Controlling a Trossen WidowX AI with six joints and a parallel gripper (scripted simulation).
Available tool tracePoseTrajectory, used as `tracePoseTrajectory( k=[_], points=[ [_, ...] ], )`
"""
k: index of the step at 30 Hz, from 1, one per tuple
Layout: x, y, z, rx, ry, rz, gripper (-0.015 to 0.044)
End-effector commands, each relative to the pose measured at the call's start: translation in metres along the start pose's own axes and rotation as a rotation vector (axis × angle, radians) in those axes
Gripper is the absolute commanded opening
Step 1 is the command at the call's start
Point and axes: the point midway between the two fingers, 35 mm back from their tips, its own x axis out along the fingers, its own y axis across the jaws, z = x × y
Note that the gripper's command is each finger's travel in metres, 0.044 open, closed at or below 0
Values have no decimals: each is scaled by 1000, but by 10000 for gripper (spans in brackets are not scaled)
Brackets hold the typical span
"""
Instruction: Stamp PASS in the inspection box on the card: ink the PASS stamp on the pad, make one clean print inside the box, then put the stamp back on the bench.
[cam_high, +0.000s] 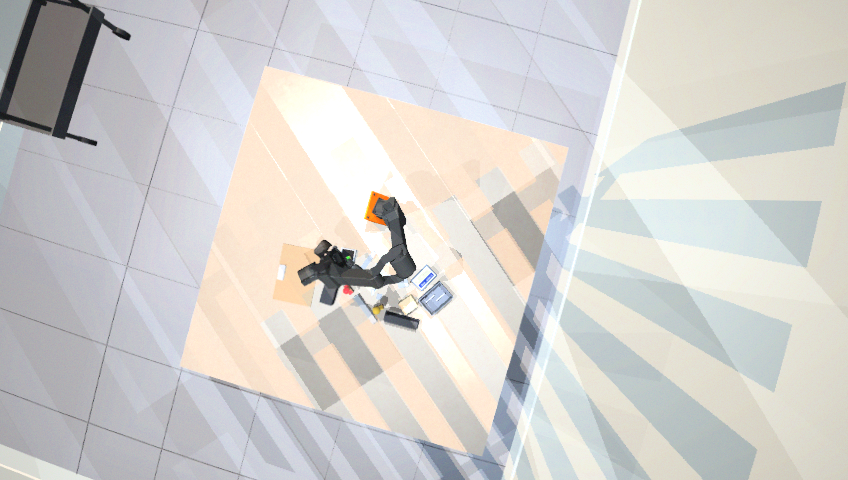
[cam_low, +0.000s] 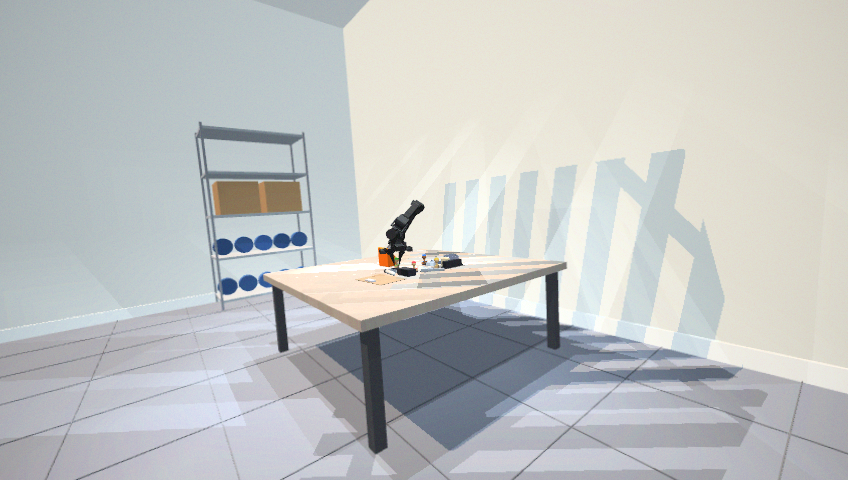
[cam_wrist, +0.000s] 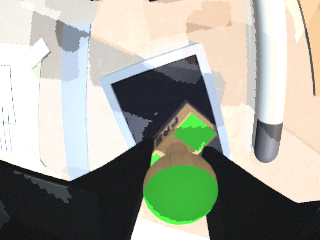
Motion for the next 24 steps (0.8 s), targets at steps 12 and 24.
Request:
tracePoseTrajectory(
  k=[12,24],
  points=[
    [-7,0,0,-4,-1,0,0],
    [-24,-1,2,-4,-1,-1,0]
  ],
)
